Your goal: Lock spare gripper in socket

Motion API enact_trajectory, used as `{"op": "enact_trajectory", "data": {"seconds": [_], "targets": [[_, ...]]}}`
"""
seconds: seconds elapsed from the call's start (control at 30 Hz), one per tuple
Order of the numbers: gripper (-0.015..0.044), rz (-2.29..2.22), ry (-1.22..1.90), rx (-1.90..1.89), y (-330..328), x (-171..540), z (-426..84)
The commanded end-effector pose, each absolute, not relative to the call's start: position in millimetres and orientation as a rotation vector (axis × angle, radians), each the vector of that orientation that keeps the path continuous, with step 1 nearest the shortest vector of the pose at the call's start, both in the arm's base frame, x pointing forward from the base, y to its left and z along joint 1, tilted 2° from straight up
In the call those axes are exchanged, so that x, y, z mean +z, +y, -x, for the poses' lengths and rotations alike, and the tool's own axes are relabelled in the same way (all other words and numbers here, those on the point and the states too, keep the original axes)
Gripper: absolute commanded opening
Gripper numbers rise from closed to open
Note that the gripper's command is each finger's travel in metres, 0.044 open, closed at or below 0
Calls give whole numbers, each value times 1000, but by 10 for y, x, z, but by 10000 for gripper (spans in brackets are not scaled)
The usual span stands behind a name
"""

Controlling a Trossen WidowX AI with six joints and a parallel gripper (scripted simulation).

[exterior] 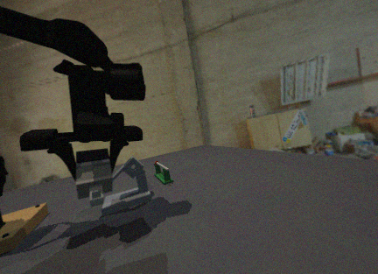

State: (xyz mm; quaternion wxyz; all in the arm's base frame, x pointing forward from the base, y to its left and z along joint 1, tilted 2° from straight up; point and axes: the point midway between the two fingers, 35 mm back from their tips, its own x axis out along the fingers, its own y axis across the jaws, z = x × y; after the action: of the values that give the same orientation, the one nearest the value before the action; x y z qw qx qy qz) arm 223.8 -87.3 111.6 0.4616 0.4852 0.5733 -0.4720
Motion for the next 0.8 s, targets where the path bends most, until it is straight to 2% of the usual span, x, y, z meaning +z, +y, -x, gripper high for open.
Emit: {"op": "enact_trajectory", "data": {"seconds": [0.0,0.77], "targets": [[0,-1244,1458,-1084,-799,1146,-2192],[0,-1577,1578,-550,-378,1418,-2082]]}}
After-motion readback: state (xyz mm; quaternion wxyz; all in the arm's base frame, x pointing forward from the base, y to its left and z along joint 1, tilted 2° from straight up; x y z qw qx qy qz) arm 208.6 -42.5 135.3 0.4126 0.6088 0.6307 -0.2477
